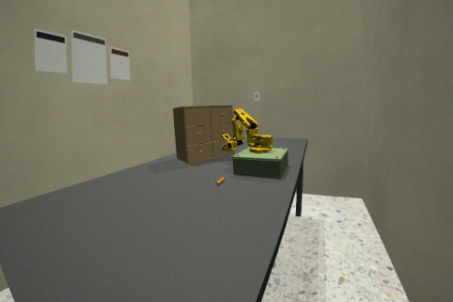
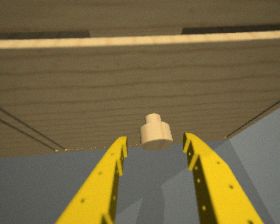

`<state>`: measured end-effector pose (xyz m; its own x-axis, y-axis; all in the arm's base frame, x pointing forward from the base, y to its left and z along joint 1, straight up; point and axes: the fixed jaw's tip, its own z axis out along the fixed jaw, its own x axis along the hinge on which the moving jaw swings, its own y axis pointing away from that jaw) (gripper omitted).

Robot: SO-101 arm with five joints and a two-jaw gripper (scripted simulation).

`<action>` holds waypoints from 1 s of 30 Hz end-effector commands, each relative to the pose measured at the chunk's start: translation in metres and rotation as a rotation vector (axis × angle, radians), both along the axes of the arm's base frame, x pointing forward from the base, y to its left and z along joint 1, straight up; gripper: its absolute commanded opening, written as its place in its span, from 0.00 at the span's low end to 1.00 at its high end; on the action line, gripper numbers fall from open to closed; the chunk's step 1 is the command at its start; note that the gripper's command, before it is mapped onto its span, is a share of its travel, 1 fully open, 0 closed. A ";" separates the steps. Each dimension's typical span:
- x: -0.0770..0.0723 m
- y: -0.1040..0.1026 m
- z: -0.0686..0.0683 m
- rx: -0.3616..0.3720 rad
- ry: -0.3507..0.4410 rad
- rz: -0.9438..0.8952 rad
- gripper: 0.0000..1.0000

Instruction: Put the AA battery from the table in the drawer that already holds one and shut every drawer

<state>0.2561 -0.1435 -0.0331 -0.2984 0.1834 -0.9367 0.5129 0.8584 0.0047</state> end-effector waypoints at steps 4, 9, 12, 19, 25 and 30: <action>0.003 0.001 0.005 0.001 -0.010 0.007 0.21; 0.003 0.001 0.005 0.001 -0.010 0.007 0.21; 0.003 0.001 0.005 0.001 -0.010 0.007 0.21; 0.003 0.001 0.005 0.001 -0.010 0.007 0.21; 0.003 0.001 0.006 0.001 -0.010 0.007 0.21; 0.004 0.001 0.007 0.001 -0.010 0.007 0.21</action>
<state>0.2572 -0.1441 -0.0307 -0.2981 0.1833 -0.9368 0.5129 0.8584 0.0047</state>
